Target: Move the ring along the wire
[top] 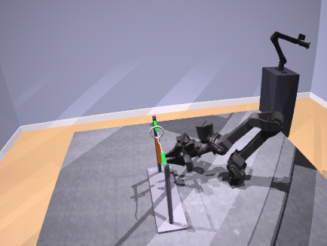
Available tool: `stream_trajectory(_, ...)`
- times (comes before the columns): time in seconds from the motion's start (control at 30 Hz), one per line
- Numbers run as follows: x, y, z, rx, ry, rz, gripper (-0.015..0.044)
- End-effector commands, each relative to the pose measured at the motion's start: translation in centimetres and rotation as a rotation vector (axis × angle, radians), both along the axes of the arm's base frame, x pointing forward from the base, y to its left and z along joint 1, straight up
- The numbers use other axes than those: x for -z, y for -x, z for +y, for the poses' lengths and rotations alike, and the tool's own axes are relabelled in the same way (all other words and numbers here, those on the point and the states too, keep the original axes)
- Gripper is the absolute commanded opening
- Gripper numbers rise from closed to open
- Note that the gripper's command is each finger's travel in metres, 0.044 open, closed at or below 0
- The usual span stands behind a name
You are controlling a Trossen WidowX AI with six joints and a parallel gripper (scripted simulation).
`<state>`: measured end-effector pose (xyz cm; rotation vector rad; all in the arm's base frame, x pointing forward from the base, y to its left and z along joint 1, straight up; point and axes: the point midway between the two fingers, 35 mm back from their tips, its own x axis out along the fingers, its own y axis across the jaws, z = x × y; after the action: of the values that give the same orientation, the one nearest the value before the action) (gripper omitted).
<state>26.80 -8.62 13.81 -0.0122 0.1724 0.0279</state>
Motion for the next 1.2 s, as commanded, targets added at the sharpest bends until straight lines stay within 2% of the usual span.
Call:
stream_trajectory(0.0,-0.2,-0.8,-0.2,0.003,0.000,-0.006,0.0160)
stream_trajectory(0.83,0.8,-4.5,0.2,0.003,-0.002,-0.012,0.0160)
stream_trajectory(1.17,0.9,-4.8,0.3,0.003,-0.002,-0.013,0.0160)
